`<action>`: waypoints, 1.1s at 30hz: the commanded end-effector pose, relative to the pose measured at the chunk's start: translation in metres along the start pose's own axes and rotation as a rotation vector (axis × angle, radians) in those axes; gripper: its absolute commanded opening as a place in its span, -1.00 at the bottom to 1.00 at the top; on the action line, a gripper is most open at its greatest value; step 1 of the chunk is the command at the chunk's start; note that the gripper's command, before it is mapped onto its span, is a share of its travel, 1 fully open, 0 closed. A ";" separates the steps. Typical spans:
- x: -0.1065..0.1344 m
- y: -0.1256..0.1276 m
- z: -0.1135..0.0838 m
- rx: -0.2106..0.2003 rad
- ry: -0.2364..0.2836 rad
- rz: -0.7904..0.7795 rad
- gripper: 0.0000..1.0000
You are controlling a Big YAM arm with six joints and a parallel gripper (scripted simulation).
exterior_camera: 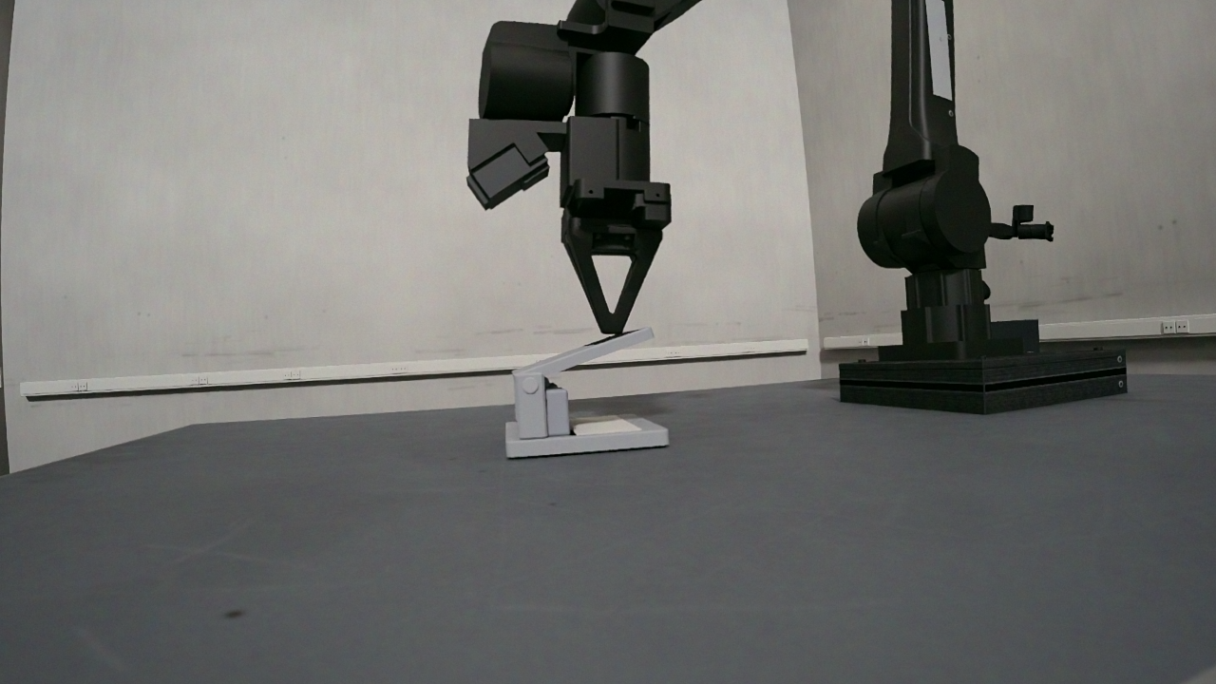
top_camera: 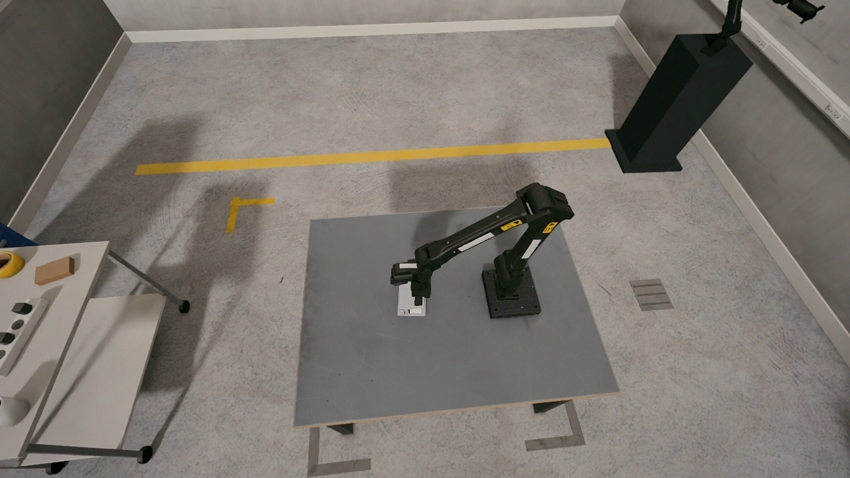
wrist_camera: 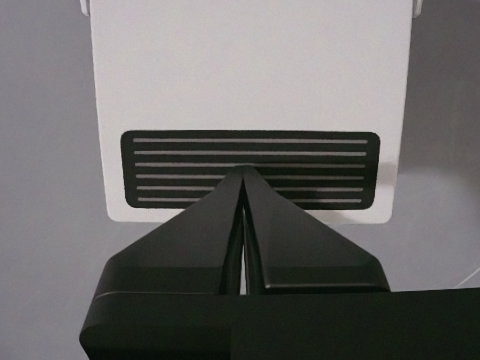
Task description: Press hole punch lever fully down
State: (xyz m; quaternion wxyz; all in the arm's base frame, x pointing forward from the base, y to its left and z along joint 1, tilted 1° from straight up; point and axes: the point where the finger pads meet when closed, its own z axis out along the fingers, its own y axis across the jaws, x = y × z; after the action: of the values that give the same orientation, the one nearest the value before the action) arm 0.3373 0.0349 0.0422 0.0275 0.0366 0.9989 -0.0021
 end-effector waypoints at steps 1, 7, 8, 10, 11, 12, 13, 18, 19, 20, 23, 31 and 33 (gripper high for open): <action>0.016 -0.008 0.027 0.013 0.063 0.005 -1.00; 0.018 -0.009 0.032 0.014 0.063 0.004 -1.00; 0.019 -0.009 0.033 0.014 0.063 0.004 -1.00; 0.019 -0.009 0.033 0.014 0.063 0.004 -1.00; 0.019 -0.009 0.033 0.014 0.063 0.004 -1.00; 0.019 -0.009 0.033 0.014 0.063 0.004 -1.00; 0.019 -0.009 0.033 0.014 0.063 0.004 -1.00; 0.019 -0.009 0.033 0.015 0.063 0.005 -1.00; 0.019 -0.009 0.033 0.015 0.063 0.005 -1.00; 0.019 -0.009 0.033 0.015 0.063 0.005 -1.00; 0.019 -0.009 0.033 0.015 0.063 0.005 -1.00; 0.019 -0.009 0.033 0.015 0.063 0.005 -1.00; 0.019 -0.009 0.033 0.015 0.063 0.005 -1.00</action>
State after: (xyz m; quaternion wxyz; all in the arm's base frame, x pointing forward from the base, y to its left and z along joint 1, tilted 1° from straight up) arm 0.3354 0.0350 0.0375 0.0297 0.0359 0.9989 -0.0011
